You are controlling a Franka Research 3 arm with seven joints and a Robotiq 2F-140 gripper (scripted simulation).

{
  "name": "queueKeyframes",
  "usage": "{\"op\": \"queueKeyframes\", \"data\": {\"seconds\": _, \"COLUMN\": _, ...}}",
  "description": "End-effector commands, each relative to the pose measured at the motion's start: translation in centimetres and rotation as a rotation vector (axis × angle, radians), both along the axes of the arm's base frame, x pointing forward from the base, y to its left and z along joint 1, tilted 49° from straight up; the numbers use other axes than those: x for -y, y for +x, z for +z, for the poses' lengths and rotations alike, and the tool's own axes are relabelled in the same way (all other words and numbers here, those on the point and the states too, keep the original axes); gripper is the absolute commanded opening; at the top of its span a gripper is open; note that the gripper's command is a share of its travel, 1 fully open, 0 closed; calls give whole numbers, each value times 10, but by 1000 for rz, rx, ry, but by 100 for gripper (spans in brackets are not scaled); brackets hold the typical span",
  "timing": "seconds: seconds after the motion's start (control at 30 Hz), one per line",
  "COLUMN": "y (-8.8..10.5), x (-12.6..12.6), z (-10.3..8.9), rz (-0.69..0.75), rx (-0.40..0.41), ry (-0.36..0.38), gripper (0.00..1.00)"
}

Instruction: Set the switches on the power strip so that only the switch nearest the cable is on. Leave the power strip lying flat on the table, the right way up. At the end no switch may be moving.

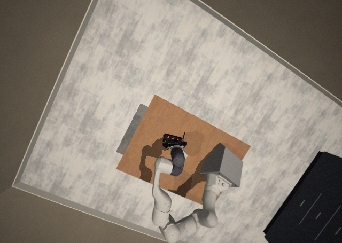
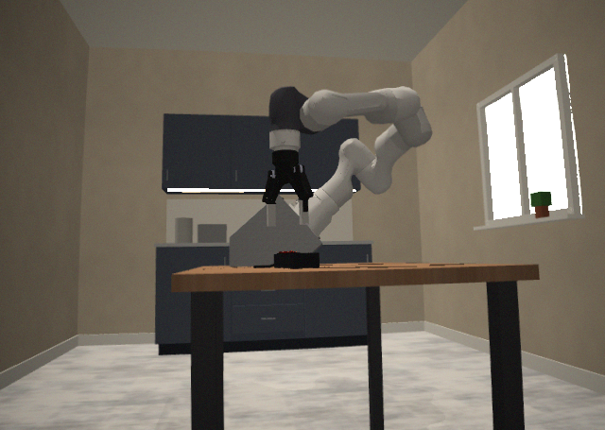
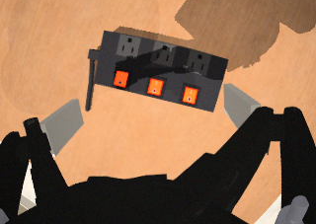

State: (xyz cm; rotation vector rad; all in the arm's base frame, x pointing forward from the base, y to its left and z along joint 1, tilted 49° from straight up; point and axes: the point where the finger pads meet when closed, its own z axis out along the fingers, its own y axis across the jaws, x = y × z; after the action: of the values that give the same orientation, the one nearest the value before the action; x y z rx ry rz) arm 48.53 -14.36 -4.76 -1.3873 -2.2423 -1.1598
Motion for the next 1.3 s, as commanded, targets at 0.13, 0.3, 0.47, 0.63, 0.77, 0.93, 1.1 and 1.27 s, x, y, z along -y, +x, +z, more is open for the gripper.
{"op": "queueKeyframes", "data": {"seconds": 0.13, "y": -1, "x": 5, "z": -3, "rz": 244, "rx": 283, "ry": -83, "gripper": 0}}
{"op": "queueKeyframes", "data": {"seconds": 0.3, "y": -1, "x": 5, "z": -3, "rz": 329, "rx": 376, "ry": -109, "gripper": 0}}
{"op": "queueKeyframes", "data": {"seconds": 0.47, "y": -1, "x": 5, "z": -3, "rz": 413, "rx": 473, "ry": -137, "gripper": 0}}
{"op": "queueKeyframes", "data": {"seconds": 0.63, "y": -1, "x": 5, "z": -3, "rz": 490, "rx": 564, "ry": -162, "gripper": 0}}
{"op": "queueKeyframes", "data": {"seconds": 0.77, "y": -1, "x": 5, "z": -3, "rz": 552, "rx": 642, "ry": -183, "gripper": 0}}
{"op": "queueKeyframes", "data": {"seconds": 0.93, "y": -1, "x": 5, "z": -3, "rz": 627, "rx": 739, "ry": -210, "gripper": 0}}
{"op": "queueKeyframes", "data": {"seconds": 1.1, "y": -1, "x": 5, "z": -3, "rz": 670, "rx": 797, "ry": -227, "gripper": 0}}
{"op": "queueKeyframes", "data": {"seconds": 1.27, "y": -1, "x": 4, "z": -3, "rz": 766, "rx": 926, "ry": -268, "gripper": 0}}
